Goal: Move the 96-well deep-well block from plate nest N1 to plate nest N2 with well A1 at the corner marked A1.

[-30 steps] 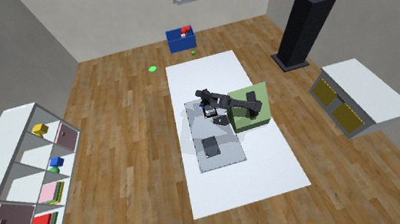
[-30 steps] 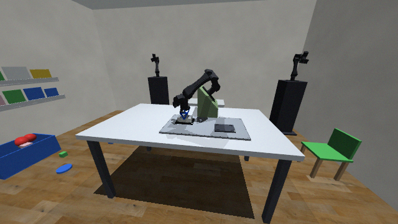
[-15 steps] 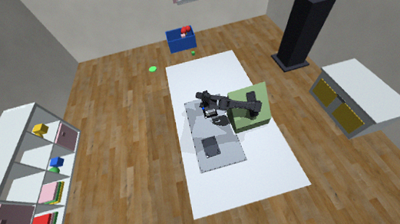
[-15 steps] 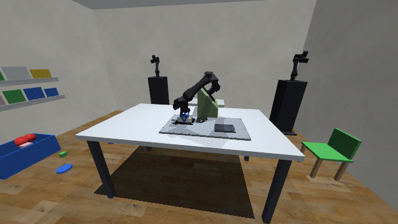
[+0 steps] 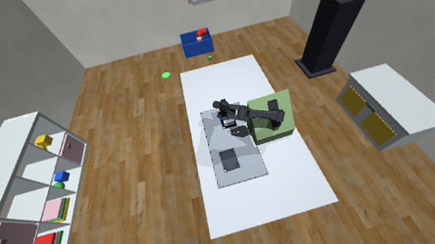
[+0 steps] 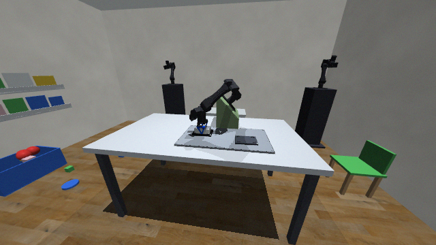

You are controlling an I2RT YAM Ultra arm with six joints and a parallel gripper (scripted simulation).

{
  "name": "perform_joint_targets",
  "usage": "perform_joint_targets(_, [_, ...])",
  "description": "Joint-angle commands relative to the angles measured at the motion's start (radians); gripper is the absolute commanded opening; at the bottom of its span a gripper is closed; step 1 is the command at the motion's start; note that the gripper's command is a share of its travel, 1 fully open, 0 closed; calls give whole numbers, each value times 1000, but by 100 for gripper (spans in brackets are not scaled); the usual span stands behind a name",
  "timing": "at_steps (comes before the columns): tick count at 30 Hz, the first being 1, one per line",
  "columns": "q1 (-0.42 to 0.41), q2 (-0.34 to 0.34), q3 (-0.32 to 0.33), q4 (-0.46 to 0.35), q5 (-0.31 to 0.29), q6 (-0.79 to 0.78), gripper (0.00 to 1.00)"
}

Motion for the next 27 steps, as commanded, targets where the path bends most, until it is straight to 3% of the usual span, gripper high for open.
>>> perform_joint_targets(1, [-8, -6, 1, 1, 1, 1, 100])
perform_joint_targets(2, [-8, -6, 1, 1, 1, 1, 0])
perform_joint_targets(27, [-8, -6, 1, 1, 1, 1, 0])
